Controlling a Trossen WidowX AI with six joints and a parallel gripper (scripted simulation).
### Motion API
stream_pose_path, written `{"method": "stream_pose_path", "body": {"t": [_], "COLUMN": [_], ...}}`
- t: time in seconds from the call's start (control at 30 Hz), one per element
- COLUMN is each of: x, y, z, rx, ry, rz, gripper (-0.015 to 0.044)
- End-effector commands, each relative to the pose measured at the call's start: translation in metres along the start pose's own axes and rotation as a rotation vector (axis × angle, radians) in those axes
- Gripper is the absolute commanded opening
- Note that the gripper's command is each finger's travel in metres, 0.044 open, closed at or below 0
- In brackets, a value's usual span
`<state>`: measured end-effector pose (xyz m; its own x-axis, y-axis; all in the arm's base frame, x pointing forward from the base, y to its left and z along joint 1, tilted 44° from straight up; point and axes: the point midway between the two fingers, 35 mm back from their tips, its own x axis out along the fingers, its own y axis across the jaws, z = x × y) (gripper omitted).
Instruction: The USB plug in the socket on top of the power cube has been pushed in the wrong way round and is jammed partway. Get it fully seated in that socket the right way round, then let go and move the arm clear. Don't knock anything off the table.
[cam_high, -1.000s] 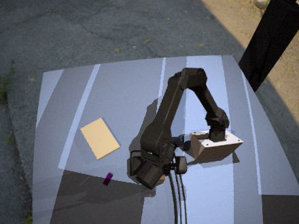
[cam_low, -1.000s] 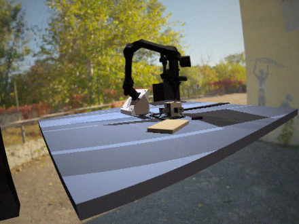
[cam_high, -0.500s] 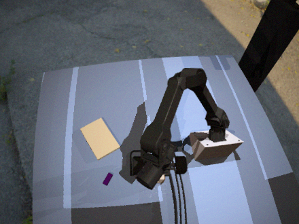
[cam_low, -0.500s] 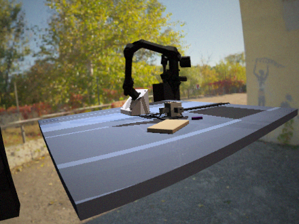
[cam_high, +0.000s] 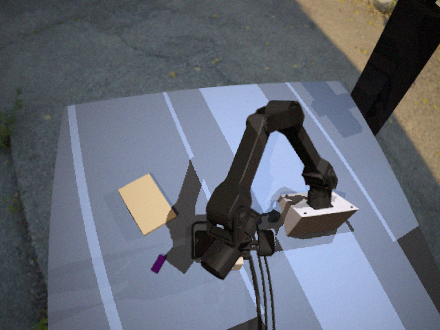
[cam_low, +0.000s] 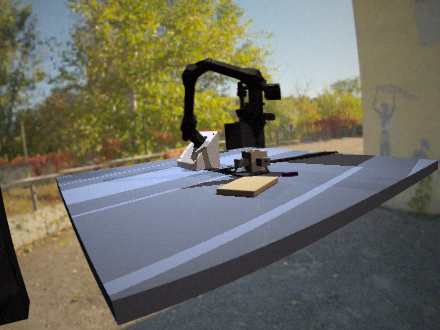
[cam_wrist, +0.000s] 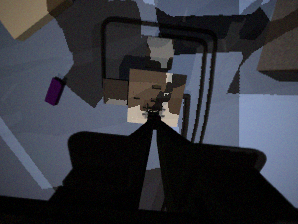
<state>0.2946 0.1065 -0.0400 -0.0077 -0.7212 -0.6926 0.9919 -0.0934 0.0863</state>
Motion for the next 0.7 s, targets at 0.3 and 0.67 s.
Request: {"method": "stream_pose_path", "body": {"t": [0.3, 0.67], "x": [0.0025, 0.0038], "y": [-0.0005, -0.0005], "z": [0.0010, 0.0009], "rx": [-0.007, -0.007], "ry": [-0.007, -0.007], "rz": [0.000, 0.000], "gripper": [0.0000, 0.0000]}}
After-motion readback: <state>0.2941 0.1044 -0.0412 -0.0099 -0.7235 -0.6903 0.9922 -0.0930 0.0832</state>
